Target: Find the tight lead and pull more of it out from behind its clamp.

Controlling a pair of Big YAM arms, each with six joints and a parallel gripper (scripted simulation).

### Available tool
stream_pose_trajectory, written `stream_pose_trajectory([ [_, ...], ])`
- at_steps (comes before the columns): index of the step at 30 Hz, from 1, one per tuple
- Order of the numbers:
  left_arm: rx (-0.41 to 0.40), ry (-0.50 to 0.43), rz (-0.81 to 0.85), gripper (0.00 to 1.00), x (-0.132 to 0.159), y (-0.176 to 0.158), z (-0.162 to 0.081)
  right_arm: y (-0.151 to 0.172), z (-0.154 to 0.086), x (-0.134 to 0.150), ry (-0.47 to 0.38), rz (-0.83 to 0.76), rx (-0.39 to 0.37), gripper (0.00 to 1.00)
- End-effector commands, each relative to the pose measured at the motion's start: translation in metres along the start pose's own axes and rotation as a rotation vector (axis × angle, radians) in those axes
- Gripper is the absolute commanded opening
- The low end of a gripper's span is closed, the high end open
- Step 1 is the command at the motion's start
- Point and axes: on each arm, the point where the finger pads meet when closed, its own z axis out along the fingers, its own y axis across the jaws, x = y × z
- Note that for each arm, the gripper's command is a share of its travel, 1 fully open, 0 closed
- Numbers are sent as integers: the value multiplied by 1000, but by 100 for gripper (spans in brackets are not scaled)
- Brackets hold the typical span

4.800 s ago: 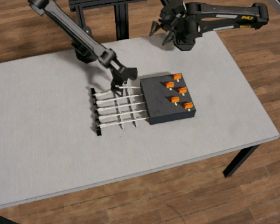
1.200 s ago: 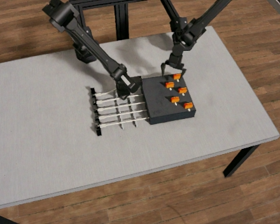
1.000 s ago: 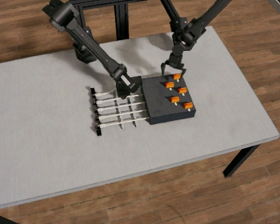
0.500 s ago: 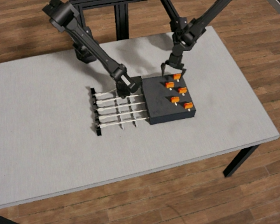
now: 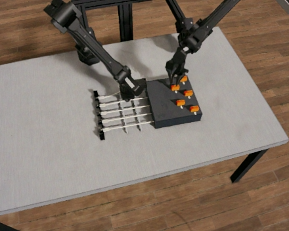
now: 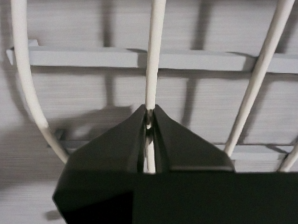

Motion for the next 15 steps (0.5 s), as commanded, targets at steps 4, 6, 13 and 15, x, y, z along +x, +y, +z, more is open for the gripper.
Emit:
stream_pose_trajectory([
  [4, 51, 129, 262, 35, -23, 22, 9, -5, -3, -3, -9, 4, 13, 0],
  [6, 90, 188, 358, 35, -20, 24, 8, -5, -3, -3, -9, 4, 13, 0],
  [13, 226, 330, 612, 35, 1, 20, 4, -5, -3, -3, -9, 4, 13, 0],
  [15, 272, 370, 666, 35, 21, 11, 3, -5, -3, -3, -9, 4, 13, 0],
])
